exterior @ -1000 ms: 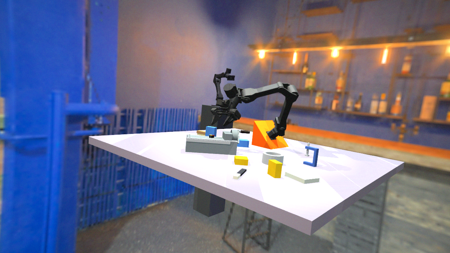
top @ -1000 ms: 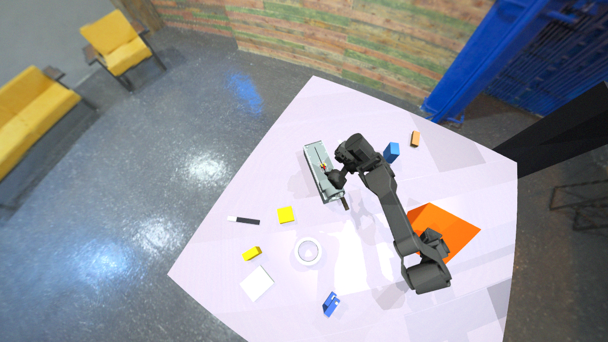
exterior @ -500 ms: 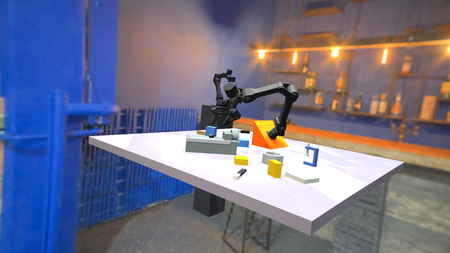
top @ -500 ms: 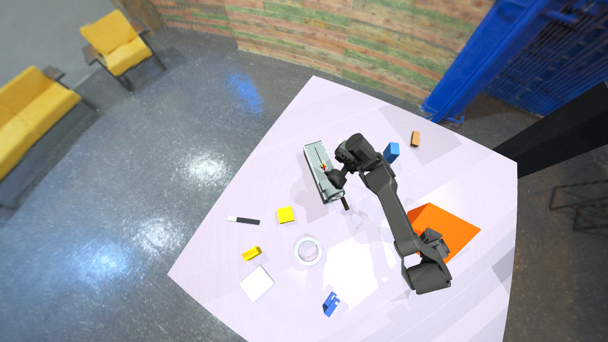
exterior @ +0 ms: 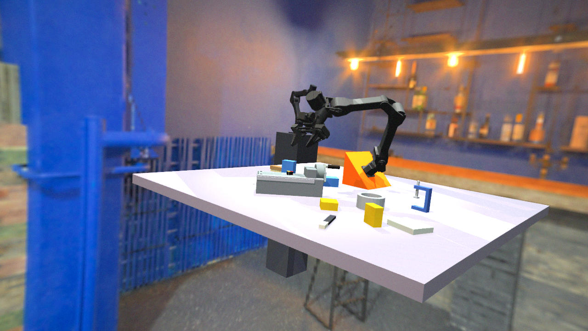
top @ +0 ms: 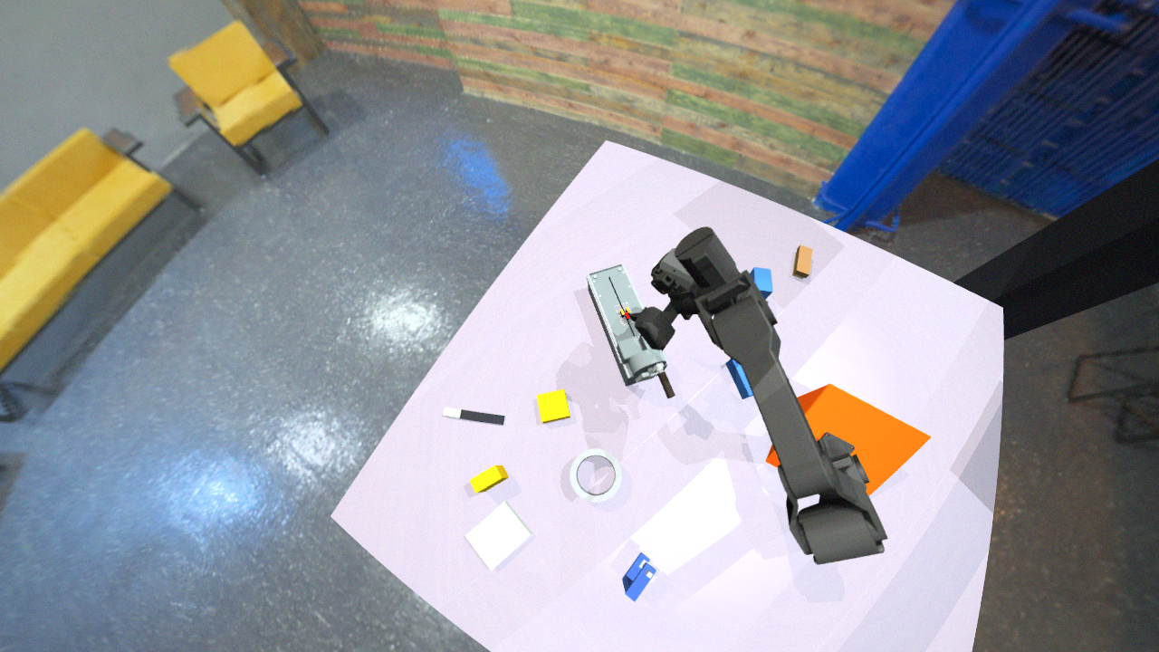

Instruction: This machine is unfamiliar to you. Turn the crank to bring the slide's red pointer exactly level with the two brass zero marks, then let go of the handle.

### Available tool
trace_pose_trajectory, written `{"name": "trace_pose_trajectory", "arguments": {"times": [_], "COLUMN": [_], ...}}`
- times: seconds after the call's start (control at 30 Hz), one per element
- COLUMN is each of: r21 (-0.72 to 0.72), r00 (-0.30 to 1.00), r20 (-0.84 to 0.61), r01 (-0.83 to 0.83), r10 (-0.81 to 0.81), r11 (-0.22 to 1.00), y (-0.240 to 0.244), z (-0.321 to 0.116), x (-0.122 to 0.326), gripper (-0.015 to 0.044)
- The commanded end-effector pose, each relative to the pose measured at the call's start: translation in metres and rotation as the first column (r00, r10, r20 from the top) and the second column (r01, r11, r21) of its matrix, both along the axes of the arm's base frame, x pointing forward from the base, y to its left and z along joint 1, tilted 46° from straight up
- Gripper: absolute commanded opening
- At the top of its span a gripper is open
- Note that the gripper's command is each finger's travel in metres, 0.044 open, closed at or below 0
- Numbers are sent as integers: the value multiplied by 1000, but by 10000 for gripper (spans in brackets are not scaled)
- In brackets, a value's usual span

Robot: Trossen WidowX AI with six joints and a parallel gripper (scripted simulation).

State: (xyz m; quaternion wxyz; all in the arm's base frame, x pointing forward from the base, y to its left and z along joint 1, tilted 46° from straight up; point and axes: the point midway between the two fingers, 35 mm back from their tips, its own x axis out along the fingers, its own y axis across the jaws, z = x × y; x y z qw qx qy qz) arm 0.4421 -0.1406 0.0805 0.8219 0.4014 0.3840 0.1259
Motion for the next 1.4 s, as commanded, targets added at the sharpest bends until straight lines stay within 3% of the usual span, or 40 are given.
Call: {"name": "trace_pose_trajectory", "arguments": {"times": [0.0, 0.77, 1.37], "r21": [-8, -150, -153], "r00": [998, 832, 825], "r20": [-54, -364, -367], "r01": [34, 392, 403], "r10": [-34, -419, -430], "r11": [999, 908, 902], "y": [11, 70, 103], "z": [14, 73, 45], "x": [-5, -88, -91], "gripper": [440, 440, 440]}}
